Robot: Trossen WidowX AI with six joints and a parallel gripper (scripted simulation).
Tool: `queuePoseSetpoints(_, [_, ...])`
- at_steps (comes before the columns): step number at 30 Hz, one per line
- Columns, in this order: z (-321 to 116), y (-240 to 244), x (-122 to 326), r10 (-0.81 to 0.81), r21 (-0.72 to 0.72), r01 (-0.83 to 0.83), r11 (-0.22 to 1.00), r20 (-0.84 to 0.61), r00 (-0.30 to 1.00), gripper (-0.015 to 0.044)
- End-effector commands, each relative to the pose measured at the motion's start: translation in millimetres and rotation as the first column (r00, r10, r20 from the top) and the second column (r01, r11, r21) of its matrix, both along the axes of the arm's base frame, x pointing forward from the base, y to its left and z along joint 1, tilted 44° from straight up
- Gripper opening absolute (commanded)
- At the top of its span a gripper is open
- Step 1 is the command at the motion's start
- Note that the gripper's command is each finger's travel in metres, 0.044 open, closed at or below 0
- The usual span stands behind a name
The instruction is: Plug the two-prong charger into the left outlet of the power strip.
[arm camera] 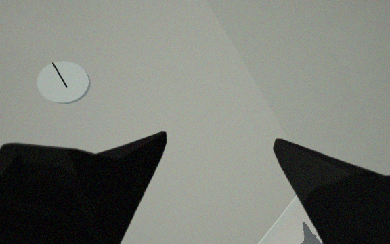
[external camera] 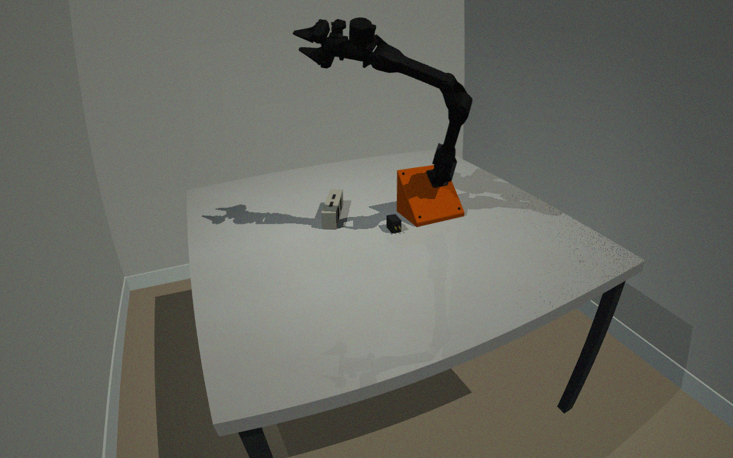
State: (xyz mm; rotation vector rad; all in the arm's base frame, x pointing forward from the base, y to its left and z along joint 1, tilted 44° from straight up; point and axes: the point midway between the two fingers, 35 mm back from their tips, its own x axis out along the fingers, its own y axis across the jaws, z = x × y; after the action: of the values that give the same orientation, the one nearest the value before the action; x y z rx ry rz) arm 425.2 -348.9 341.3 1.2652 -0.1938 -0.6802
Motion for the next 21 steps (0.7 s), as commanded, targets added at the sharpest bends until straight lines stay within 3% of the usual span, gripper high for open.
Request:
queuePoseSetpoints(1, [-11.6,14.8,2.7,0.059,-0.039,-0.063,0.997,-0.08,0.995,0.044])
queuePoseSetpoints(21, [-85.3,90.3,10.2,0.342,-0.156,-0.464,0.872,-0.483,0.806,0.044])
